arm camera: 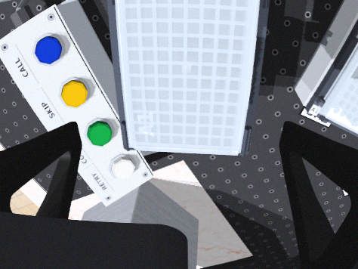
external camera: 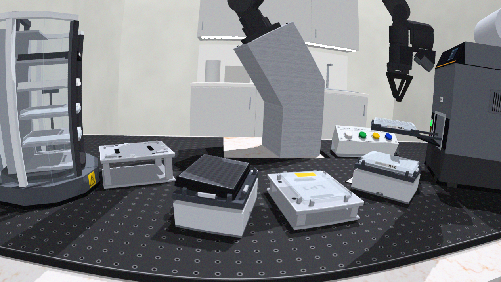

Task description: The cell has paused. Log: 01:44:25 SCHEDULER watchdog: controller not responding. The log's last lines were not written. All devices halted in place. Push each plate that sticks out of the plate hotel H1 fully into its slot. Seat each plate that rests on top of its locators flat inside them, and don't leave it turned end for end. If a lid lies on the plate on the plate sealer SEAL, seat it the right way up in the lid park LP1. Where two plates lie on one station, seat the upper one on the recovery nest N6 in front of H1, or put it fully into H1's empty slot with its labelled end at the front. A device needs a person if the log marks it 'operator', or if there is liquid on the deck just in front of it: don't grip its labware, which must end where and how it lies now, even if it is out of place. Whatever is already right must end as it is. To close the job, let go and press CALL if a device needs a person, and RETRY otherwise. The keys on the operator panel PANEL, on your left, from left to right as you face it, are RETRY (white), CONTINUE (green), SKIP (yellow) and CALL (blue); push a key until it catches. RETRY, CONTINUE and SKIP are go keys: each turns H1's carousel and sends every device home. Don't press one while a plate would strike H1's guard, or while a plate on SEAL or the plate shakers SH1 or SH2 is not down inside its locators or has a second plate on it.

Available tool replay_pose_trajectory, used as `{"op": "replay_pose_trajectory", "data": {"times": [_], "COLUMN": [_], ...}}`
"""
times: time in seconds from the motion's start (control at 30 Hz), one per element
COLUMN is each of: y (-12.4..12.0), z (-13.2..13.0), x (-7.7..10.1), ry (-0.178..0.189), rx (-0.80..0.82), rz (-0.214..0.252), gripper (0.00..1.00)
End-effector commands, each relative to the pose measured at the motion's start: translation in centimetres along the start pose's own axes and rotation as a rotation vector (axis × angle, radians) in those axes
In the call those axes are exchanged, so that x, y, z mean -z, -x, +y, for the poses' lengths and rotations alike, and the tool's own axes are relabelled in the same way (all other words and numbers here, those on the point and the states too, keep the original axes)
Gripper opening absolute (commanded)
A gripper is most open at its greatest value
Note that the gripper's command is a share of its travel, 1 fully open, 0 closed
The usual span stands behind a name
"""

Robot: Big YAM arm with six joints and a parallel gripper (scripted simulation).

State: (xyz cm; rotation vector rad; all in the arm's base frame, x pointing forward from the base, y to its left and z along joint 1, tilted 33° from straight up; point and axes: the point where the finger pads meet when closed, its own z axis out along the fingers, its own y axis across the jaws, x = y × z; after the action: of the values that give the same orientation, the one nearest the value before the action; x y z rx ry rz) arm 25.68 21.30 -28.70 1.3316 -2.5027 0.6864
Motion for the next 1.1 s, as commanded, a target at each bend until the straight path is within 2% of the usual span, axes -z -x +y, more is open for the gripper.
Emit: {"op": "replay_pose_trajectory", "data": {"times": [0.0,0.5,0.57,0.7,0.77,1.0,1.07], "y": [1.1,2.0,2.0,1.0,0.4,0.5,-0.3], "z": [0.4,0.6,0.6,1.1,-0.9,-3.4,-3.9], "x": [1.8,6.3,6.3,5.3,5.6,5.9,5.7], "ry": [-0.007,-0.006,-0.006,-0.007,-0.009,-0.041,-0.052], "rx": [-0.006,-0.012,-0.012,0.0,-0.102,-0.336,-0.398], "rz": [-0.029,-0.047,-0.047,-0.013,-0.028,-0.042,-0.032], "gripper": [1.0,1.0,1.0,1.0,1.0,1.0,1.0]}}
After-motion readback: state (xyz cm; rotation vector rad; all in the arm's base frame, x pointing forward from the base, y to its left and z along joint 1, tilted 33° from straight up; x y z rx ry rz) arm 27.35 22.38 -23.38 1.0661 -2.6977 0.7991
